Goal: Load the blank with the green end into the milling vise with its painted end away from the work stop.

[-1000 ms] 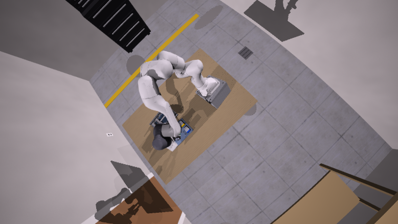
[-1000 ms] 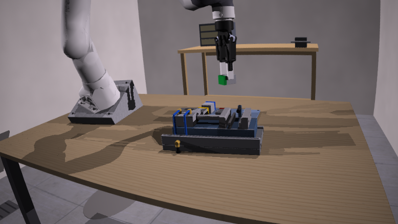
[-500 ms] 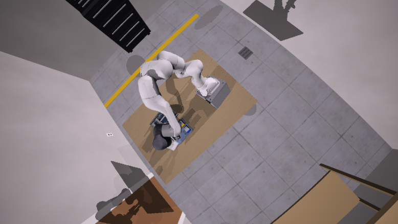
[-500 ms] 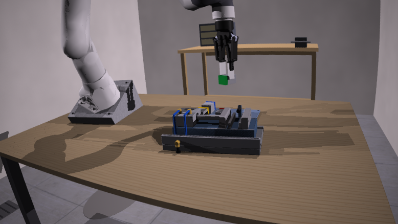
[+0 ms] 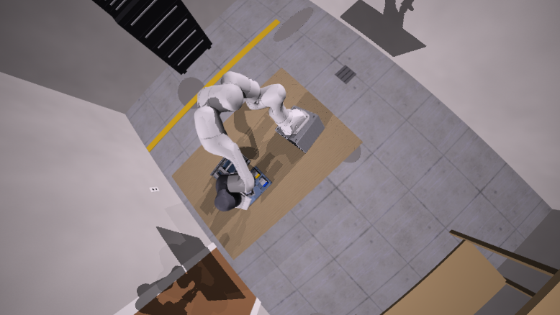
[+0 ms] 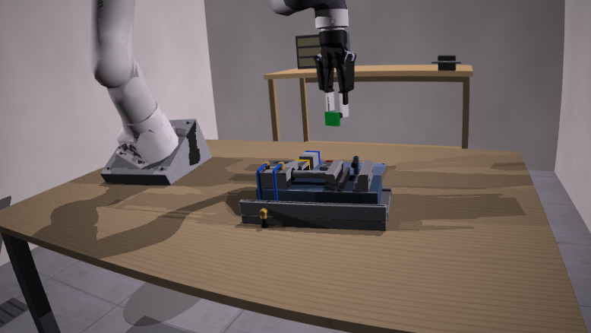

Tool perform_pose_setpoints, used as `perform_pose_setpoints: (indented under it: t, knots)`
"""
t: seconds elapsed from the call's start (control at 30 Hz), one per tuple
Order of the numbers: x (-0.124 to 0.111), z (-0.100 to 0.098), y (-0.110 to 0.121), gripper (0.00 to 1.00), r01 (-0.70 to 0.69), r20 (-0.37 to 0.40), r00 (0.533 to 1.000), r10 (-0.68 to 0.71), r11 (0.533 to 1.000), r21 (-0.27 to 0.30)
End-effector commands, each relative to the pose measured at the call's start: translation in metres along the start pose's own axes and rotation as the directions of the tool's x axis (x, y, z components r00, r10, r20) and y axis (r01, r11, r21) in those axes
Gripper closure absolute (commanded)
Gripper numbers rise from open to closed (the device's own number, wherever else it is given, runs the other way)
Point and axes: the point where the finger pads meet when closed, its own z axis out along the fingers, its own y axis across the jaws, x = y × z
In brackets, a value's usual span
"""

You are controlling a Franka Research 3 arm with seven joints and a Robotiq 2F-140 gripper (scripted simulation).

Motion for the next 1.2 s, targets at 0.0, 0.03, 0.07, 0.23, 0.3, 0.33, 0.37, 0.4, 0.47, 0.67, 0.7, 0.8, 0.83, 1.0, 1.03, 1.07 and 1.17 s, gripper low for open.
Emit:
perform_pose_setpoints:
  t: [0.0,0.03,0.07,0.23,0.3,0.33,0.37,0.4,0.47,0.67,0.7,0.8,0.83,1.0,1.03,1.07,1.17]
  knots:
    - [0.0019,-0.0030,0.0004,1.00,0.107,-0.008,0.994,-0.107,0.994,0.004]
    - [0.0019,-0.0030,0.0004,1.00,0.107,-0.008,0.994,-0.107,0.994,0.004]
    - [0.0019,-0.0030,0.0004,1.00,0.107,-0.008,0.994,-0.107,0.994,0.004]
    - [0.0005,-0.0008,-0.0001,1.00,0.099,-0.003,0.995,-0.099,0.995,0.002]
    - [0.0013,-0.0021,0.0002,1.00,0.190,-0.007,0.982,-0.190,0.982,0.003]
    - [0.0016,-0.0027,0.0004,1.00,0.235,-0.009,0.972,-0.235,0.972,0.004]
    - [0.0020,-0.0034,0.0005,1.00,0.280,-0.011,0.960,-0.280,0.960,0.004]
    - [0.0020,-0.0034,0.0005,1.00,0.280,-0.011,0.960,-0.280,0.960,0.004]
    - [0.0020,-0.0034,0.0005,1.00,0.280,-0.011,0.960,-0.280,0.960,0.004]
    - [0.0020,-0.0034,0.0005,1.00,0.280,-0.011,0.960,-0.280,0.960,0.004]
    - [0.0020,-0.0034,0.0005,1.00,0.280,-0.011,0.960,-0.280,0.960,0.004]
    - [0.0004,-0.0009,-0.0002,1.00,0.272,-0.005,0.962,-0.272,0.962,0.004]
    - [0.0008,-0.0016,0.0000,1.00,0.315,-0.008,0.949,-0.315,0.949,0.004]
    - [0.0021,-0.0037,0.0007,1.00,0.443,-0.017,0.897,-0.443,0.897,0.004]
    - [0.0021,-0.0037,0.0007,1.00,0.443,-0.017,0.897,-0.443,0.897,0.004]
    - [0.0021,-0.0037,0.0007,1.00,0.443,-0.017,0.897,-0.443,0.897,0.004]
    - [0.0021,-0.0037,0.0007,1.00,0.443,-0.017,0.897,-0.443,0.897,0.004]
